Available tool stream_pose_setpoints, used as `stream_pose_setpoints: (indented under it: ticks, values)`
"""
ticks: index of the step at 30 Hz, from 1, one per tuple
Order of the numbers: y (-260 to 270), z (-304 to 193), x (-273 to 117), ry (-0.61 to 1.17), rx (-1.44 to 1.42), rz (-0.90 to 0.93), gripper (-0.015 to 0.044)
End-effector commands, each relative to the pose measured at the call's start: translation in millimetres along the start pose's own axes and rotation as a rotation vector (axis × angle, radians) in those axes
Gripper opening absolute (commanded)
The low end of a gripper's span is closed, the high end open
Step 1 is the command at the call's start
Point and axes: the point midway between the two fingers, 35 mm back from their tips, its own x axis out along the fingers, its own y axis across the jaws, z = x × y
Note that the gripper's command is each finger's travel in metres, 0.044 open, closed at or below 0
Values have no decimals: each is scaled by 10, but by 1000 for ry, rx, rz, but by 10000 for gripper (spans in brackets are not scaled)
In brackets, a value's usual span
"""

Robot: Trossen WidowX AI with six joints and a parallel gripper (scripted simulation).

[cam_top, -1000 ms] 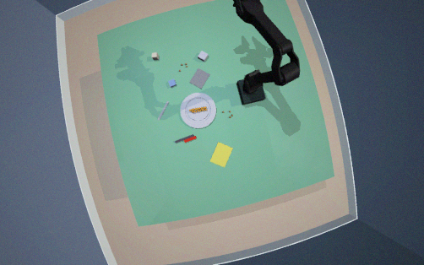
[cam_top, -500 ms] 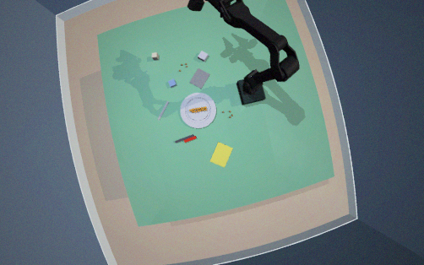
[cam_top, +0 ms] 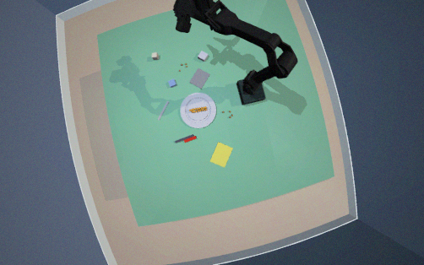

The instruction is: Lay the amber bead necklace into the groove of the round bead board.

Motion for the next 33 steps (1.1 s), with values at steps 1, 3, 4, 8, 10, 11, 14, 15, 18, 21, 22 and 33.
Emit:
stream_pose_setpoints:
  ticks: [1, 3, 4, 8, 10, 11, 14, 15, 18, 21, 22, 33]
  values:
    - [288, 6, 35, 14, 35, 81, 250]
    - [437, 27, 39, 19, 52, 122, 250]
    - [511, 37, 39, 21, 60, 142, 250]
    - [807, 71, 26, 35, 91, 221, 250]
    - [955, 86, 11, 44, 105, 260, 250]
    - [1028, 92, 2, 49, 112, 280, 250]
    - [1252, 101, -34, 72, 124, 339, 250]
    - [1326, 103, -48, 80, 127, 359, 250]
    - [1545, 105, -100, 106, 136, 416, 250]
    - [1759, 102, -163, 134, 143, 472, 250]
    - [1831, 99, -187, 145, 144, 491, 250]
    - [2577, 20, -536, 279, 143, 679, 250]
